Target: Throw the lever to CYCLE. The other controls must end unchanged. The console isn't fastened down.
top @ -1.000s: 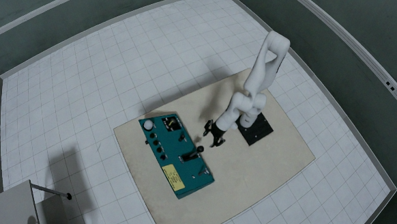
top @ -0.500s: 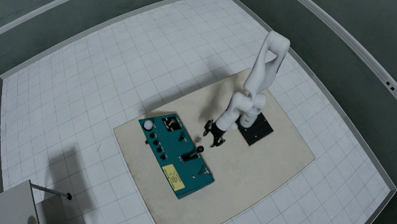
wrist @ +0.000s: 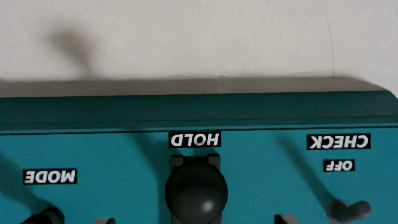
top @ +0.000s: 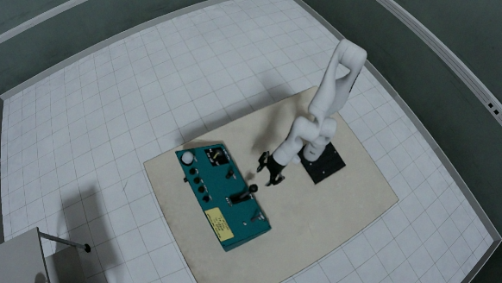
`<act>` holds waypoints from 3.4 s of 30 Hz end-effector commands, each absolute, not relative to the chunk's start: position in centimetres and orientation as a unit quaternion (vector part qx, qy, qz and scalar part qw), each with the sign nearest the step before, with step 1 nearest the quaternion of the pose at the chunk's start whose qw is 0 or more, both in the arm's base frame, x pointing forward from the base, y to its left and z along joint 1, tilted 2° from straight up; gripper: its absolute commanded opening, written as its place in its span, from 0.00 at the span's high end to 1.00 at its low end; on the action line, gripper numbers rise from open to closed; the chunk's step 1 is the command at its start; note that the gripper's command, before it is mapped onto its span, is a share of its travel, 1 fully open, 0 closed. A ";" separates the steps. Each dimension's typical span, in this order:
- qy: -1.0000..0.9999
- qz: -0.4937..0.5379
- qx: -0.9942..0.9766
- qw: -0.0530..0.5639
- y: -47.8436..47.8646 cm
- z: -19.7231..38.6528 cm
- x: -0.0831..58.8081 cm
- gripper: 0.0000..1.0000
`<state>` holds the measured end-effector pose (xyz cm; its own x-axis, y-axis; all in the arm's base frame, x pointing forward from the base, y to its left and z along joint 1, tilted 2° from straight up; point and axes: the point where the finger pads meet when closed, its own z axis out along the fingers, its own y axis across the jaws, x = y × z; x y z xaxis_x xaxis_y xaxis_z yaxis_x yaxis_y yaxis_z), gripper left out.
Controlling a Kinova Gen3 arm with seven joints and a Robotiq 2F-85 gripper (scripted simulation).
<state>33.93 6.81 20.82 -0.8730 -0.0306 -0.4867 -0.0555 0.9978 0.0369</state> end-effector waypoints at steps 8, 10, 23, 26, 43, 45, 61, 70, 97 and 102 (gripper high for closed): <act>0.967 0.025 -0.022 0.252 6.8 20.7 34.1 0.23; 0.967 0.025 -0.022 0.252 6.8 20.6 34.1 0.23; 0.967 0.025 -0.022 0.252 6.9 19.9 34.5 0.23; 0.967 0.025 -0.022 0.252 6.9 19.7 34.6 0.23; 0.967 0.025 -0.022 0.252 7.0 18.5 35.3 0.23; 0.967 0.025 -0.022 0.252 7.0 18.3 35.3 0.23; 0.967 0.025 -0.022 0.252 7.1 17.2 36.0 0.23; 0.967 0.025 -0.022 0.252 7.2 16.7 36.3 0.23; 0.967 0.025 -0.022 0.252 7.2 15.5 36.9 0.23; 0.967 0.025 -0.022 0.252 7.2 15.4 37.0 0.23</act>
